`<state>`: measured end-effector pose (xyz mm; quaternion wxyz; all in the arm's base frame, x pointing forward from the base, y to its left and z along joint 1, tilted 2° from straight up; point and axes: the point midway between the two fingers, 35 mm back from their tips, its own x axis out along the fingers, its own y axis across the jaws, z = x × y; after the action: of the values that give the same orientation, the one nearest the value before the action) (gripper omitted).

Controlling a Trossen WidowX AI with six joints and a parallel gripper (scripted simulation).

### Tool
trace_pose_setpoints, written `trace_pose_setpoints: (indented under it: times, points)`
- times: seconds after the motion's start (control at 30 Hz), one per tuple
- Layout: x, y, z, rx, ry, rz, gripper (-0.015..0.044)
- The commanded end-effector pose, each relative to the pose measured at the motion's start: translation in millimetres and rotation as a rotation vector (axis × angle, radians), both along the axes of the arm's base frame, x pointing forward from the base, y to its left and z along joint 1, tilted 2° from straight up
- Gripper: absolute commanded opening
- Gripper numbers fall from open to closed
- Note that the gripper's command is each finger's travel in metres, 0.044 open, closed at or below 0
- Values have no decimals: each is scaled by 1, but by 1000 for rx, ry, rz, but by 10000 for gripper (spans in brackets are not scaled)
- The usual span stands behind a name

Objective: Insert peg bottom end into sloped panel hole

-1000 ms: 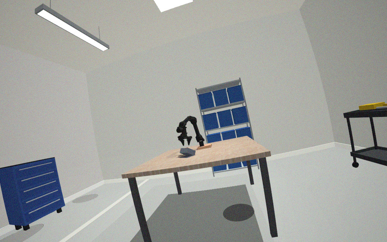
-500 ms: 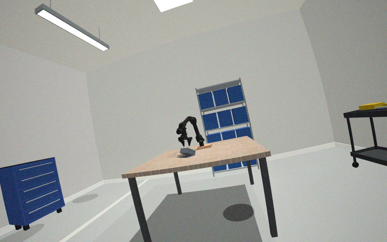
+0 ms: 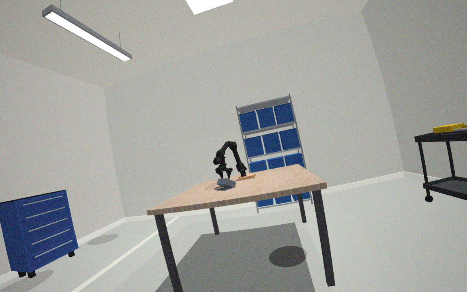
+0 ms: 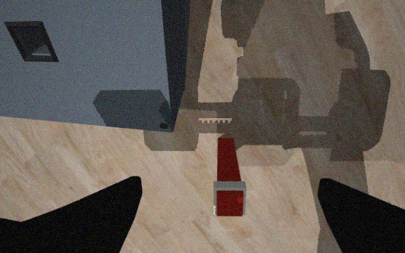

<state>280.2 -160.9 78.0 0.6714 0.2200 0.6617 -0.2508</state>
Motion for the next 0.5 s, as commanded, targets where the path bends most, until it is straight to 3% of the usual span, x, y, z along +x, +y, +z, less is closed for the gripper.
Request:
trace_pose_setpoints:
  times: [0.0, 0.47]
  points:
    - [-1, 1, -8, 8, 4, 5, 440]
    - [-3, 1, -30, 8, 5, 5, 440]
